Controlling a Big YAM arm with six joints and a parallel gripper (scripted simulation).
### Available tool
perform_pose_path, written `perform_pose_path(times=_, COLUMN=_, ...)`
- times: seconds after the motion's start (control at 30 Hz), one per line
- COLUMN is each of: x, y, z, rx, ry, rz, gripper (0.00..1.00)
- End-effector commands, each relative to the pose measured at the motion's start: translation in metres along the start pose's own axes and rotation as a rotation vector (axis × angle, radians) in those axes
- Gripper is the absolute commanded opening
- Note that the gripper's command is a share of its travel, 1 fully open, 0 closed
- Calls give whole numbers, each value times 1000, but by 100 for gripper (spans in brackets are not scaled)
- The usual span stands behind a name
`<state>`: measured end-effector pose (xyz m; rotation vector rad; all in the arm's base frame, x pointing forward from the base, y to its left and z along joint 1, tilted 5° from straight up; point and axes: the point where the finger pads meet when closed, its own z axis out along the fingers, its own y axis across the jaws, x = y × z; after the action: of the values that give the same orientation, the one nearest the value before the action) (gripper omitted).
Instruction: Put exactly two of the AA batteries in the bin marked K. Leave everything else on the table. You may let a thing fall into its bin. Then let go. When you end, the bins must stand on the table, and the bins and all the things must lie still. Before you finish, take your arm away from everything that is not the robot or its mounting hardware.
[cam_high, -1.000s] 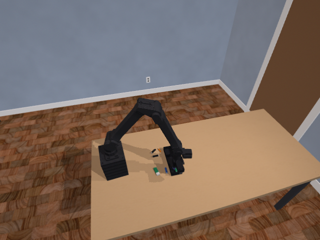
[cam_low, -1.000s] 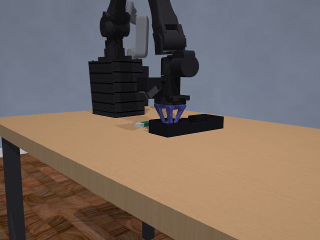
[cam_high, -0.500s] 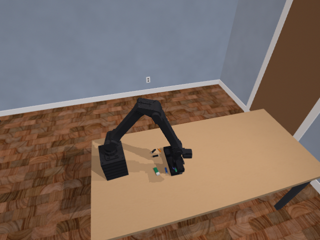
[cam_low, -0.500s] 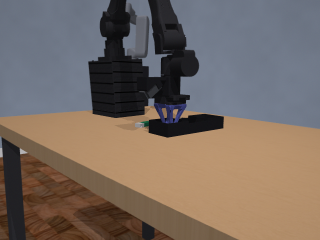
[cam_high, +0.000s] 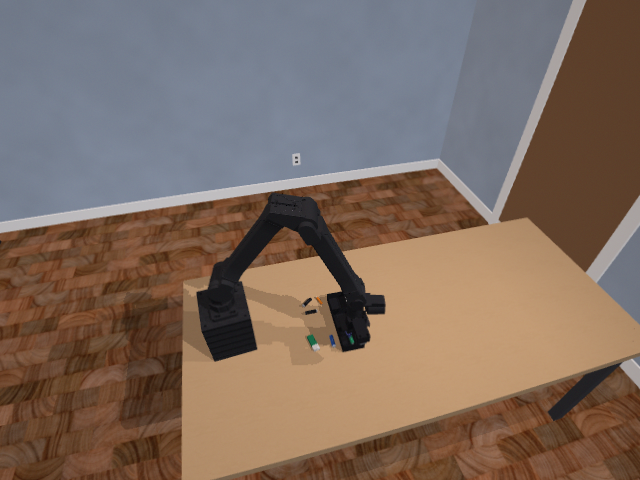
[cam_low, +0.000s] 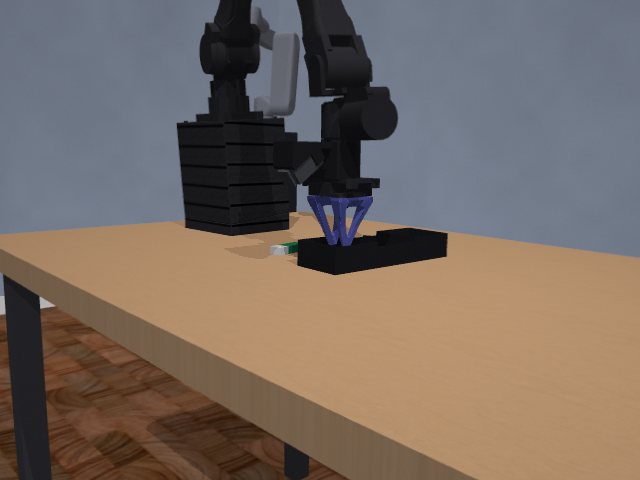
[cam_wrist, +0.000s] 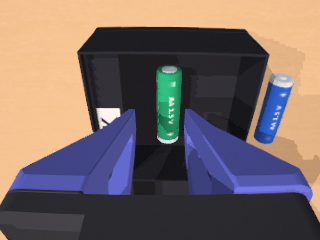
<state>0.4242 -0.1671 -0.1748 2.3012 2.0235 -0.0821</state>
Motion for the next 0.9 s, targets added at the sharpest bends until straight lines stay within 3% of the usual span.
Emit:
perform_pose_path(times=0.0, x=0, y=2, z=-13, rx=-5, ry=-7, rz=-5, gripper=28)
perform_pose_path(times=0.2, x=0, y=15, z=-21, rx=-24, ry=-10, rz=-4, gripper=28)
perform_pose_path(times=0.47, x=4, y=4, z=-42, rx=-9, ry=-7, rz=-2, gripper=28)
perform_pose_path(times=0.53, x=1, y=16, z=-47, rx=-31, ry=-12, rz=0, gripper=28)
perform_pose_path(times=0.6, x=3, y=3, z=-29, rx=12, ry=-3, rz=1, gripper=28)
perform_pose_path(times=0.87, x=6, y=-4, z=-25, rx=20, ry=-2, rz=-2, gripper=28)
